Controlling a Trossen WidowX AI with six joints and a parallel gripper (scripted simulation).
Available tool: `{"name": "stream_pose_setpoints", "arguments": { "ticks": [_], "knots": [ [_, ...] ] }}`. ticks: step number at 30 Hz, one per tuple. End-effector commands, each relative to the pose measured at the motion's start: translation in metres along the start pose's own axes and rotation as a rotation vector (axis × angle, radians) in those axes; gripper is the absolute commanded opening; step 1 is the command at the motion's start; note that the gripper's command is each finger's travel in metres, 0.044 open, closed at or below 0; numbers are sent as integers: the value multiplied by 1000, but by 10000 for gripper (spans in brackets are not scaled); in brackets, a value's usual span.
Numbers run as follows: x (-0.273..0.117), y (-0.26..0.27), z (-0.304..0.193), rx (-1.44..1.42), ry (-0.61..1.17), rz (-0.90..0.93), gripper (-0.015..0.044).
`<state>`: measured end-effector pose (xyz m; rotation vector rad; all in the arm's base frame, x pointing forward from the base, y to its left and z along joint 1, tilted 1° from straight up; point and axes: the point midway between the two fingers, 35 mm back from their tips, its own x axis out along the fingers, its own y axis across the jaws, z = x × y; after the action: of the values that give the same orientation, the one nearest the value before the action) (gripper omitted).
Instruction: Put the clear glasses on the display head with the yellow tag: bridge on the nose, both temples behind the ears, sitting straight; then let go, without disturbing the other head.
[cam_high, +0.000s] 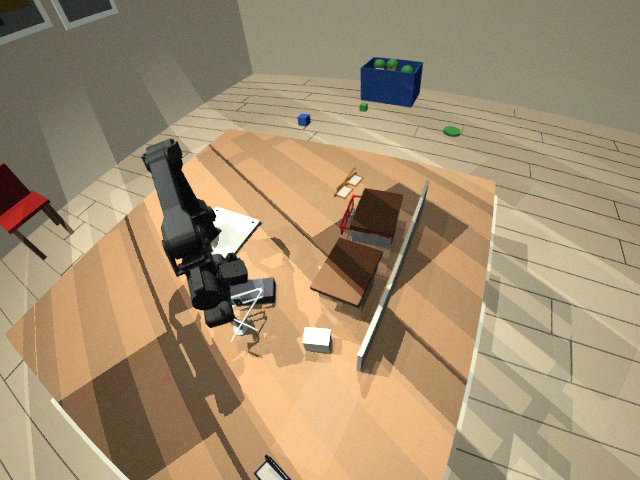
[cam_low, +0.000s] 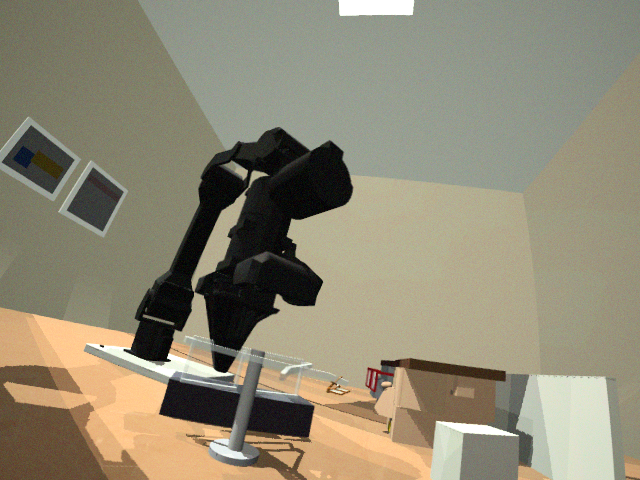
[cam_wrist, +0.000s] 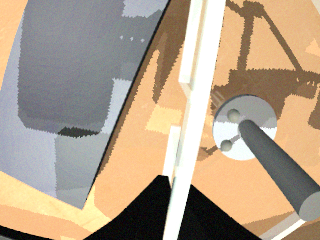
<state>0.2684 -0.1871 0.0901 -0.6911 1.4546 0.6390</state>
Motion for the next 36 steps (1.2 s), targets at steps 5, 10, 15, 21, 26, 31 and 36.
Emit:
{"name": "stream_pose_setpoints", "arguments": {
  "ticks": [5, 10, 15, 21, 26, 31, 36],
  "knots": [
    [-2, 4, 4, 3, -2, -9, 0],
    [-2, 7, 7, 3, -2, -9, 0],
    [-2, 10, 10, 3, -3, -9, 0],
    [-2, 13, 14, 3, -3, -8, 0],
    [-2, 15, 18, 3, -3, -8, 0],
    [-2, 17, 21, 3, -4, -8, 0],
    [-2, 19, 24, 3, -4, -8, 0]
  ]
}}
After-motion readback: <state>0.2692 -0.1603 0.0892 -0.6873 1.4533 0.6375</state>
